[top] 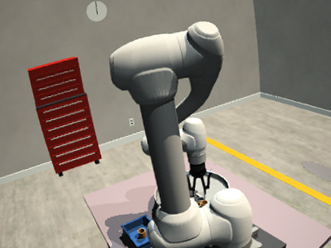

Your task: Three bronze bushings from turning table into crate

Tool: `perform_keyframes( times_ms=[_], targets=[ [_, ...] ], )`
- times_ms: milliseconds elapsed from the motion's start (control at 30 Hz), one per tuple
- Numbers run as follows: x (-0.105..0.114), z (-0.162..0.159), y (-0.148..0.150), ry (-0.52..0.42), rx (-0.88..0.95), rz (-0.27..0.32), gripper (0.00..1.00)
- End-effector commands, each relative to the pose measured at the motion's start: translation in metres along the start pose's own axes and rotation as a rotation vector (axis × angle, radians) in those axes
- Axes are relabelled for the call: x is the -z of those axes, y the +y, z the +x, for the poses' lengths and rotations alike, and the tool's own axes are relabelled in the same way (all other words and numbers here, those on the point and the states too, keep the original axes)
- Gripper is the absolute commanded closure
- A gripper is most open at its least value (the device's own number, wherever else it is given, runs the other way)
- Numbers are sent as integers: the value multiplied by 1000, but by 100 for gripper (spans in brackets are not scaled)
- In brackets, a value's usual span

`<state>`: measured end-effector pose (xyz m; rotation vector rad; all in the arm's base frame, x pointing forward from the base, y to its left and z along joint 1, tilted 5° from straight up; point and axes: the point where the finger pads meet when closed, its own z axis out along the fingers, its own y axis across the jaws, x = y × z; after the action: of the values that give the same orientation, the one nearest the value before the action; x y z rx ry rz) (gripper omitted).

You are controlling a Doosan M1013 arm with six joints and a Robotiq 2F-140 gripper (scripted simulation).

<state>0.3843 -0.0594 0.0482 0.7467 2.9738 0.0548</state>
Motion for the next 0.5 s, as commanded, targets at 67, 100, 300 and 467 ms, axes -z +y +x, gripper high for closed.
perform_keyframes(
  times_ms=[67,100,300,467],
  targets=[
    [0,0,0,0,0,0,72],
    [0,0,0,0,0,0,72],
    [0,0,0,0,0,0,100],
    [0,0,0,0,0,0,100]
  ],
)
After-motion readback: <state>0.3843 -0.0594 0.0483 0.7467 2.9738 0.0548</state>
